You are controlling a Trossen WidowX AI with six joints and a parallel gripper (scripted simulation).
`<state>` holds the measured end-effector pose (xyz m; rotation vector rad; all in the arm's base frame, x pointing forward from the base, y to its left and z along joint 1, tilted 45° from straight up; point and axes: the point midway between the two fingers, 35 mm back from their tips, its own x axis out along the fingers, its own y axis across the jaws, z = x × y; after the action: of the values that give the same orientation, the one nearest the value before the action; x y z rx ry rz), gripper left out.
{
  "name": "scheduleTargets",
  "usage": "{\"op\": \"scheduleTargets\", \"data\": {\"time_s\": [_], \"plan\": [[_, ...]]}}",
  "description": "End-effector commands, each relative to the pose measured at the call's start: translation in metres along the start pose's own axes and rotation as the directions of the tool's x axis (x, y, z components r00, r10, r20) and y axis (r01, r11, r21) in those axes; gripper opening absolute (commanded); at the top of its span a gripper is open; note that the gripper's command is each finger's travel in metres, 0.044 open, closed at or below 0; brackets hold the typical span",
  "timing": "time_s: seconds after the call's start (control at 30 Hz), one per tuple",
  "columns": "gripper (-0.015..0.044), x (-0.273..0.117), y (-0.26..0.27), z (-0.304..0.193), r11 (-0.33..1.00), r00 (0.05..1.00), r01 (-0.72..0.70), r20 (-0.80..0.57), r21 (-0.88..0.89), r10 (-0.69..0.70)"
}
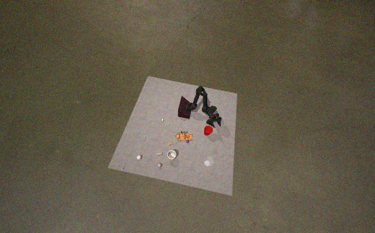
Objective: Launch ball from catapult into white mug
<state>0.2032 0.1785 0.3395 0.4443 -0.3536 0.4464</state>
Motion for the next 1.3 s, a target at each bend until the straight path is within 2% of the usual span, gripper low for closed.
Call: {"op": "scheduleTargets", "data": {"time_s": [0.0,0.83,0.97,1.27], "plan": [[0.0440,0.010,-0.004,-0.001,0.997,1.000,0.012,-0.014,-0.080,-0.013],[0.0440,0.062,-0.050,-0.008,0.863,0.983,0.067,-0.116,-0.501,-0.144],[0.0440,0.066,-0.054,-0.014,0.839,0.978,0.048,-0.146,-0.541,-0.150],[0.0440,0.066,-0.081,-0.008,0.841,0.962,0.134,-0.134,-0.525,-0.238]]}}
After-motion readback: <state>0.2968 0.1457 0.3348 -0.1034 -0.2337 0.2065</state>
